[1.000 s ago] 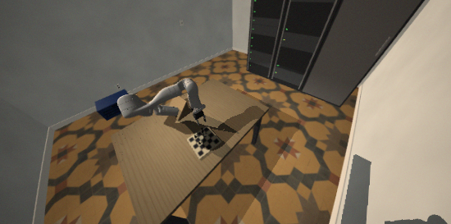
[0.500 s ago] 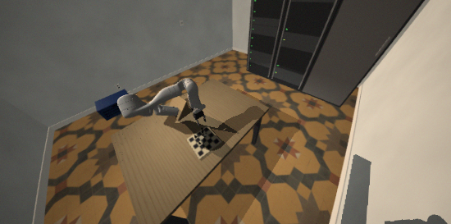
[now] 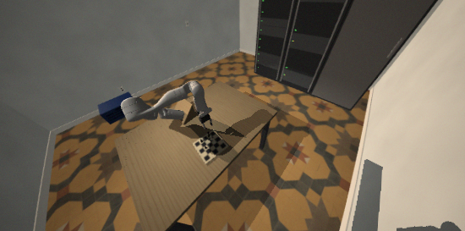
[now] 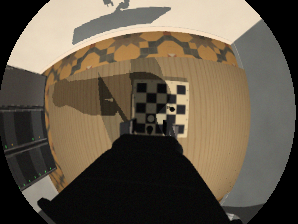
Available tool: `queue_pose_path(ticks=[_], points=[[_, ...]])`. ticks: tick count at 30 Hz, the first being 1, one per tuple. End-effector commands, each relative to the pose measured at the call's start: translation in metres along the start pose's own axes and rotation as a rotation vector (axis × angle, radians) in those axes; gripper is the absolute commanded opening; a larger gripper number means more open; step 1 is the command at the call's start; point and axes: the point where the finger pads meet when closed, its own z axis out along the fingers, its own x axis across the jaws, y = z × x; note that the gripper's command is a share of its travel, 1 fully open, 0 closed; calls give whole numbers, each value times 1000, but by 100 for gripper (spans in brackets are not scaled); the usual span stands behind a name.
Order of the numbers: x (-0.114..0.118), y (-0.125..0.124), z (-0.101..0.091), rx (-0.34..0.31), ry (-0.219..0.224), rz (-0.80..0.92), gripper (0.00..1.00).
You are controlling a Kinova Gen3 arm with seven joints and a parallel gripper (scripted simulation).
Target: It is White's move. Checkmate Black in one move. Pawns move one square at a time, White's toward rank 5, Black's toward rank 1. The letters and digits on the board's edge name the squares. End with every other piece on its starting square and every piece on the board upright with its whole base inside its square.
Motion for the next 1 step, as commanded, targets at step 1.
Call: queue_pose_path(ticks=[1], points=[[0,2,-3,-3,0,-10,100]])
